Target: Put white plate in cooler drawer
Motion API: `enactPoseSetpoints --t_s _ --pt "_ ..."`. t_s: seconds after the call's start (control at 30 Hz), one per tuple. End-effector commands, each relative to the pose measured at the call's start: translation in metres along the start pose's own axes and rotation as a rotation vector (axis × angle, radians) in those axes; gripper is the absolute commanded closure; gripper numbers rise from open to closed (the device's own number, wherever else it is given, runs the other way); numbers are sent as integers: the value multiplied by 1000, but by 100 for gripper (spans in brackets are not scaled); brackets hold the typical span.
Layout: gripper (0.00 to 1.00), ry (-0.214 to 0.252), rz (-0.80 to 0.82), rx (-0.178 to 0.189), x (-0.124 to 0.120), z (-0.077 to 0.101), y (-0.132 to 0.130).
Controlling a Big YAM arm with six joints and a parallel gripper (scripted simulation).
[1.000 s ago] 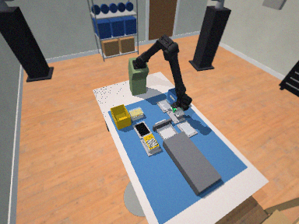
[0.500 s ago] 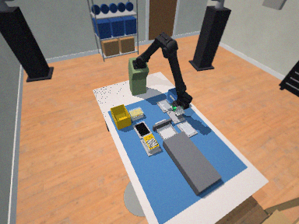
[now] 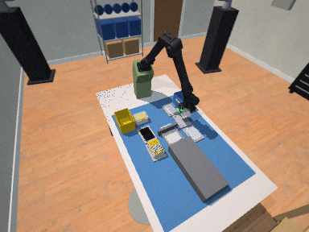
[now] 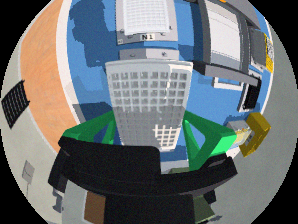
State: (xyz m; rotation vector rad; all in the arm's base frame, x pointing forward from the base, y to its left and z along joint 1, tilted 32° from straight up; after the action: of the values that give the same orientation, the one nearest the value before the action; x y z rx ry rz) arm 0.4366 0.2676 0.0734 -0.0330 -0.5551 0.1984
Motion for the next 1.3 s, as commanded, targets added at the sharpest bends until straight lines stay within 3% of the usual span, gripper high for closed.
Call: enactPoseSetpoints --t_s 0.0,0.43,0.57,0.6,1.27 --pt "100 -19 -4 13 3 17 7" --pt "100 -19 -8 11 3 33 5" --pt "100 -18 -11 9 4 33 3" --pt "100 1 -5 2 -3 24 4" --pt "100 2 -4 2 -3 23 4"
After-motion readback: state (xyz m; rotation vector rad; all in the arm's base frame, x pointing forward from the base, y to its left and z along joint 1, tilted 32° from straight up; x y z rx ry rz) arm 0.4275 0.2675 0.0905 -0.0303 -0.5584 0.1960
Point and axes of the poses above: the point where the finger pads meet when closed, its own z axis back along the fingers, its own y axis across the jaws, x = y × z, the point moved 8 cm from there along z, back along the fingers, and after that the axes turned 3 degrees about z, right-handed, at the moved point
